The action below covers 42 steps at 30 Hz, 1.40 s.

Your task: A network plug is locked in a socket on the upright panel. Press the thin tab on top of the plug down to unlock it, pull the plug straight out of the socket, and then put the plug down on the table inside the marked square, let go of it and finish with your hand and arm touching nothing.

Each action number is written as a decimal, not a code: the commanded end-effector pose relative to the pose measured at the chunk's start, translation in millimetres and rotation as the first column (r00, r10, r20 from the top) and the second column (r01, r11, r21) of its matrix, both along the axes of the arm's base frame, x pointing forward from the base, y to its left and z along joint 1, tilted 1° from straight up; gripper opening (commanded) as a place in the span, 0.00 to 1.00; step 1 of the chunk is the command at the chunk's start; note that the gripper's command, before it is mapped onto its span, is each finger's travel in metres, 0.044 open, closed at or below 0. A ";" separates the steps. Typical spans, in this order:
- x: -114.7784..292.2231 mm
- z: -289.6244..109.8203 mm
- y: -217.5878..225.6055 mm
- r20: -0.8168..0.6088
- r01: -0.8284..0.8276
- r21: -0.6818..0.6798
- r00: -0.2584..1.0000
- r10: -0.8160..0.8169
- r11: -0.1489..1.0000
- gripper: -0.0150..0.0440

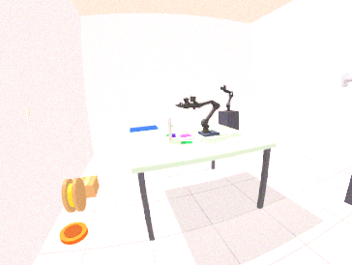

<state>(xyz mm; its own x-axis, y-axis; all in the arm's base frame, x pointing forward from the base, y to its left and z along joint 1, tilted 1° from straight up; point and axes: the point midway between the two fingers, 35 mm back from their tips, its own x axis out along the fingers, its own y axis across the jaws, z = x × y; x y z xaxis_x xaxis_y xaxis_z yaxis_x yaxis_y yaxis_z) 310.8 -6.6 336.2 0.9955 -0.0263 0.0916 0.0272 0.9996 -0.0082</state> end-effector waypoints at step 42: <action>-4.3 -181.6 90.1 0.015 0.008 0.985 0.992 -0.127 0.174 0.52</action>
<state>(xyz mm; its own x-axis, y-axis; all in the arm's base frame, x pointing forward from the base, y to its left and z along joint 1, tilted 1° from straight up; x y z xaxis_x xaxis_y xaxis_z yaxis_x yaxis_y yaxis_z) 316.7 79.5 168.9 0.9785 -0.2058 0.0149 0.0440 0.2787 0.9594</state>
